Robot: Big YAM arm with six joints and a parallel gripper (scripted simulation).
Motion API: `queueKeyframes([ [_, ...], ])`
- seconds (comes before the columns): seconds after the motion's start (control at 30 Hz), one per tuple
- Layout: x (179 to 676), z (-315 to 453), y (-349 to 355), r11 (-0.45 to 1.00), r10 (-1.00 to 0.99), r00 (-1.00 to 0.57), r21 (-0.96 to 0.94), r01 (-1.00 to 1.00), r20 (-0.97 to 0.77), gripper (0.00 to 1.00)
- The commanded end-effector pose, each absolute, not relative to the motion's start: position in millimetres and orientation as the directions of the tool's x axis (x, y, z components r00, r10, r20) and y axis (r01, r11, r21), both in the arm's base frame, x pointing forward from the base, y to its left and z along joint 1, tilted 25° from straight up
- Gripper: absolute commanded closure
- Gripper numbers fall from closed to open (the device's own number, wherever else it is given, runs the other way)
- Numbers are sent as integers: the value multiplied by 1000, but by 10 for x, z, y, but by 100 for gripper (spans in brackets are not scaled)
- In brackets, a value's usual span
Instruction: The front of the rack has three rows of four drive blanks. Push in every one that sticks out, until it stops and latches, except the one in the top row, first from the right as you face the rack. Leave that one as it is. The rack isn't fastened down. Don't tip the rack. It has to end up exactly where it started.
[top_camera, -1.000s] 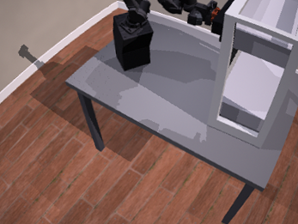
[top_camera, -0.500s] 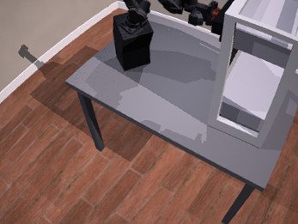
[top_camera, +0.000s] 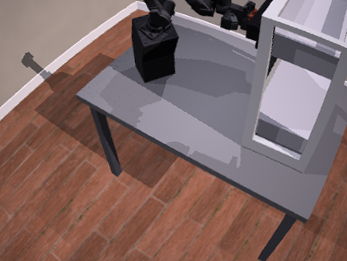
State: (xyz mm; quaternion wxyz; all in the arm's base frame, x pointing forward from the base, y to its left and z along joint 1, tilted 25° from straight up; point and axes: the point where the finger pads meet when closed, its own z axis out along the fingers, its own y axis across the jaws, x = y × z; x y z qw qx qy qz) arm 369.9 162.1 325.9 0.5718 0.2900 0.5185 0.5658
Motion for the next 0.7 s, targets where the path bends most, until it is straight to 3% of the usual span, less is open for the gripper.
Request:
queueKeyframes([
  [0.0, 3883, 3702, 1701, 147, 959, -166, 904, -402, -229, 100],
  [0.67, 3734, 3770, 1716, 133, 959, -175, 899, -418, -223, 100],
])
